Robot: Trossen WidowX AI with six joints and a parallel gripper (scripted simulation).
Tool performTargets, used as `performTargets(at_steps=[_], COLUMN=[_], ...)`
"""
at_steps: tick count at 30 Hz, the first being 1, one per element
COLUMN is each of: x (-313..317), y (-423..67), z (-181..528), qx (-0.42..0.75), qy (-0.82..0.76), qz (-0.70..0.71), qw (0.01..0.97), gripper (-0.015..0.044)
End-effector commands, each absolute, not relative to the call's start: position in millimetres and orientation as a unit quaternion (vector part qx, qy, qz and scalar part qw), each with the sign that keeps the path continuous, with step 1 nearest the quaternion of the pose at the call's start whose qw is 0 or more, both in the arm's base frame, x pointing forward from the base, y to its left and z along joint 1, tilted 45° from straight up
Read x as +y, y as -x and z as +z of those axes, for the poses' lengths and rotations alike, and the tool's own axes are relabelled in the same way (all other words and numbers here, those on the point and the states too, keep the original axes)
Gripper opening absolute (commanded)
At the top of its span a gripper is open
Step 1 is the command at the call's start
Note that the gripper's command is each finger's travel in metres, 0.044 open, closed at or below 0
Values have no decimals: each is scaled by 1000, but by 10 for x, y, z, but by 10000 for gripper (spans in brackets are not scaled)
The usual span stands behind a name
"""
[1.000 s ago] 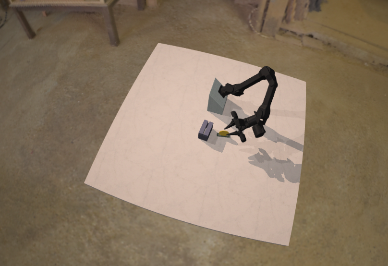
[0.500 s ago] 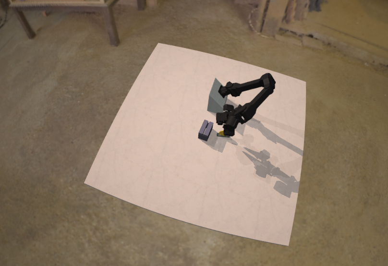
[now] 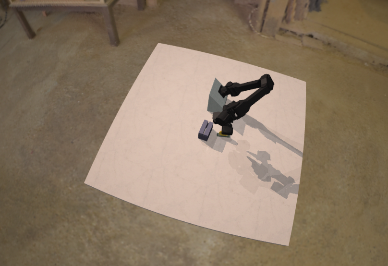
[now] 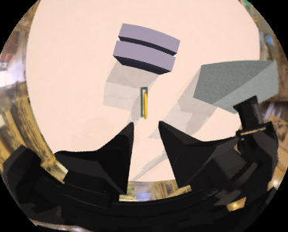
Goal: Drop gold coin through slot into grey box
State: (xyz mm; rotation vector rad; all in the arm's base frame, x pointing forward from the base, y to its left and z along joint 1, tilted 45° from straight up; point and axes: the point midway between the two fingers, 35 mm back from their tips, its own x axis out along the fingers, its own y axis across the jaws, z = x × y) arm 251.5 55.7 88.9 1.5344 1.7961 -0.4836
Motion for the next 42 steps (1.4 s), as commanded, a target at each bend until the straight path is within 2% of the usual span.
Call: performTargets(at_steps=[1, 42], x=[736, 1168], y=[-2464, -2447], z=[734, 279], qx=[701, 701], qy=[-594, -594], qz=[-186, -186], qw=[349, 349], gripper=[161, 161])
